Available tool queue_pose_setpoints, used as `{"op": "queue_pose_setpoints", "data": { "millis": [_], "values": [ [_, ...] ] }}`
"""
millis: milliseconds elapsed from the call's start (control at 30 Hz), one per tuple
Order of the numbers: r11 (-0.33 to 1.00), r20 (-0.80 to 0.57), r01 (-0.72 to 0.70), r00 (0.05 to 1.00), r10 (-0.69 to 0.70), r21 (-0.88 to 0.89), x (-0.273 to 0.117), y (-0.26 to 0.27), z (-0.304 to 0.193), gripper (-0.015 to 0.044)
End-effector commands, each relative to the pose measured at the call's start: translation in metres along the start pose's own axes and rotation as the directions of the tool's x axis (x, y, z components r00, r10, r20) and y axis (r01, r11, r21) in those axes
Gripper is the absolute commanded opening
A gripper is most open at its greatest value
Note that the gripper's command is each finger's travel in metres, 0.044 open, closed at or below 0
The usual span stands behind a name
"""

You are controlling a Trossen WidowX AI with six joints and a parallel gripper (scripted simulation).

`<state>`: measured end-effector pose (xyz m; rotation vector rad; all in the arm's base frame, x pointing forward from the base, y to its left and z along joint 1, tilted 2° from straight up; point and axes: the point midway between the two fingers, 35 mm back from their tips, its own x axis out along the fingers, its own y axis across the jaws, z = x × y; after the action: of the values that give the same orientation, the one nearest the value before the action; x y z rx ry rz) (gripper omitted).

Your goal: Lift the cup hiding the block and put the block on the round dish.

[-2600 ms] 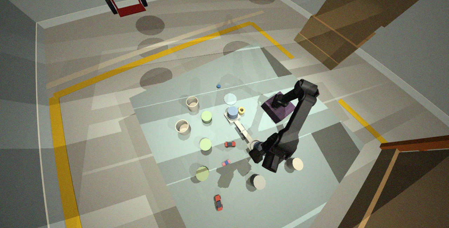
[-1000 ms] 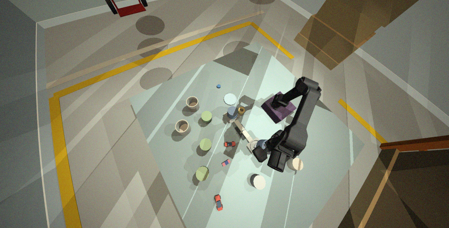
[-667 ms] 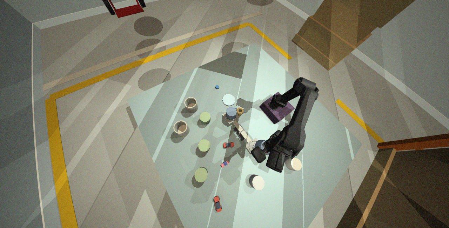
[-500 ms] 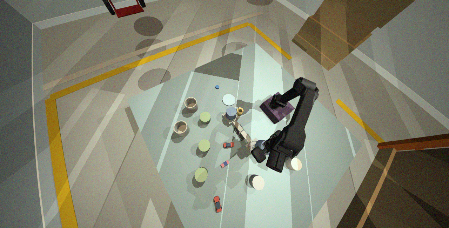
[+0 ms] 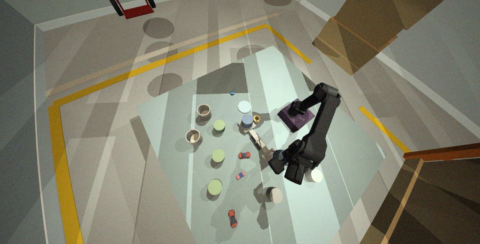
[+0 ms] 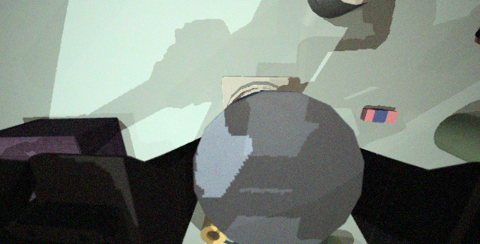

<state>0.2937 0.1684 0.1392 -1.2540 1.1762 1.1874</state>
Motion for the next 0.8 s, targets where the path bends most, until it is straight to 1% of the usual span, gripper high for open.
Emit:
{"op": "queue_pose_setpoints", "data": {
  "millis": [0, 367, 767],
  "values": [
    [1.000, 0.001, 0.003, 1.000, -0.003, 0.000, 0.000, 0.000, 0.000, 0.0000],
    [1.000, 0.002, 0.003, 1.000, -0.003, 0.000, 0.002, 0.001, 0.004, 0.0000],
    [1.000, 0.010, 0.004, 1.000, -0.005, 0.003, 0.051, 0.042, 0.058, 0.0000]
  ]
}}
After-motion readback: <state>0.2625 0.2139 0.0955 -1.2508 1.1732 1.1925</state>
